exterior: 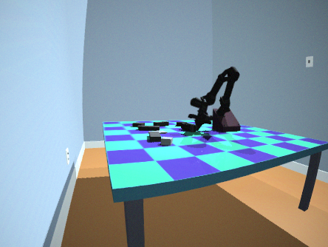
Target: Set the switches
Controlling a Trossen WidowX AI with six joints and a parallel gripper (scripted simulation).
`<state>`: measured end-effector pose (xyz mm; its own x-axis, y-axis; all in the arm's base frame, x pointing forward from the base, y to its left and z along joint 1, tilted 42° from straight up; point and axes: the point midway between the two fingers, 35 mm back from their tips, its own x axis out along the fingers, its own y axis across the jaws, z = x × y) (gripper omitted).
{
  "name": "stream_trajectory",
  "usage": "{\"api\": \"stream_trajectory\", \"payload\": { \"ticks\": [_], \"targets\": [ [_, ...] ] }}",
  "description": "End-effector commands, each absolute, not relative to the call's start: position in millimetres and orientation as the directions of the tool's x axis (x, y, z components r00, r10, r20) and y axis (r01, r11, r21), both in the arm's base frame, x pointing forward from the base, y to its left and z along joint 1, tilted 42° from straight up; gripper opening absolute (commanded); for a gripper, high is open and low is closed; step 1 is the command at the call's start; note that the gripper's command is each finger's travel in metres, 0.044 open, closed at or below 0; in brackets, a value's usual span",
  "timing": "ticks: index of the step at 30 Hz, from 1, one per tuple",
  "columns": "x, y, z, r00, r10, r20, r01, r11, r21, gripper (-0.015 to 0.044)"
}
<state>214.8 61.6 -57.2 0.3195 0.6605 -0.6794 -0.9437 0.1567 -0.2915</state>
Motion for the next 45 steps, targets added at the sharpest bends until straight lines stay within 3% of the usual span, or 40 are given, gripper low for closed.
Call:
{"api": "stream_trajectory", "payload": {
  "ticks": [1,11,19,28,45],
  "targets": [
    [224.1,60.6,-55.9,0.329,0.655,-0.680,-0.940,0.157,-0.304,0.0000],
    [234.1,60.6,-55.3,0.330,0.655,-0.680,-0.940,0.157,-0.304,0.0000],
    [192.0,23.3,-21.3,0.328,0.655,-0.681,-0.940,0.156,-0.303,0.0000],
    [191.3,22.3,-20.2,0.328,0.655,-0.681,-0.940,0.156,-0.303,0.0000],
    [262.2,-21.6,-34.8,0.115,0.638,-0.762,-0.992,0.040,-0.116,0.0000]
  ]
}}
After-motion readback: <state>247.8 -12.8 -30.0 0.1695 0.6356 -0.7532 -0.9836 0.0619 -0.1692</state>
